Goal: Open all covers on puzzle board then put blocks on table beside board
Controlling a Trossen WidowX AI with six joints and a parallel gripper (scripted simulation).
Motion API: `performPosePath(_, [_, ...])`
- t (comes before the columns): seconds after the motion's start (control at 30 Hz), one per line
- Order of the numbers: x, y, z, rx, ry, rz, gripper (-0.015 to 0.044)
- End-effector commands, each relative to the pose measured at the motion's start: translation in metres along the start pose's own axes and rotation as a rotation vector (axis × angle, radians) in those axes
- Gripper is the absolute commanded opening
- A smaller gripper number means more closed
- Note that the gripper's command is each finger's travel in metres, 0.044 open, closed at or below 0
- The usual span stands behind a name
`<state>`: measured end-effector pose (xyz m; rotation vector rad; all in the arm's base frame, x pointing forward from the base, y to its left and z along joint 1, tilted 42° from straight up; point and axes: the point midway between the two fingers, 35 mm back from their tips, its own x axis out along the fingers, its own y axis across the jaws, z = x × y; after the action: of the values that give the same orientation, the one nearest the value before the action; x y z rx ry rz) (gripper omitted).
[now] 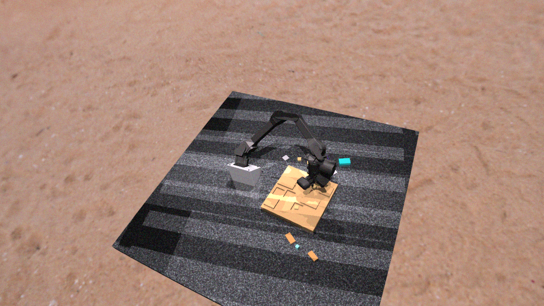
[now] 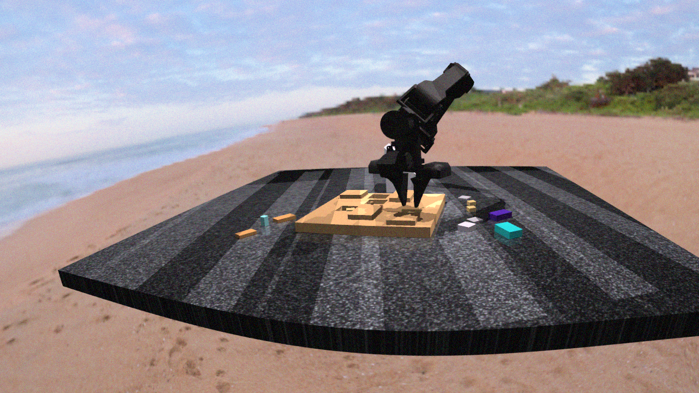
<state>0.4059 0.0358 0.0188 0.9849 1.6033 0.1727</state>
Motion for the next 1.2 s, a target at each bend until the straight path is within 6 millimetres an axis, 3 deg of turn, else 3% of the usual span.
performPosePath(0.0, [0.005,-0.001,-0.002,0.011,0.006,0.002,0.0144])
performPosePath(0.9, [0.022,-0.001,-0.002,0.011,0.007,0.002,0.0144])
performPosePath(1.17, [0.020,0.000,-0.001,0.000,0.002,0.001,0.0090])
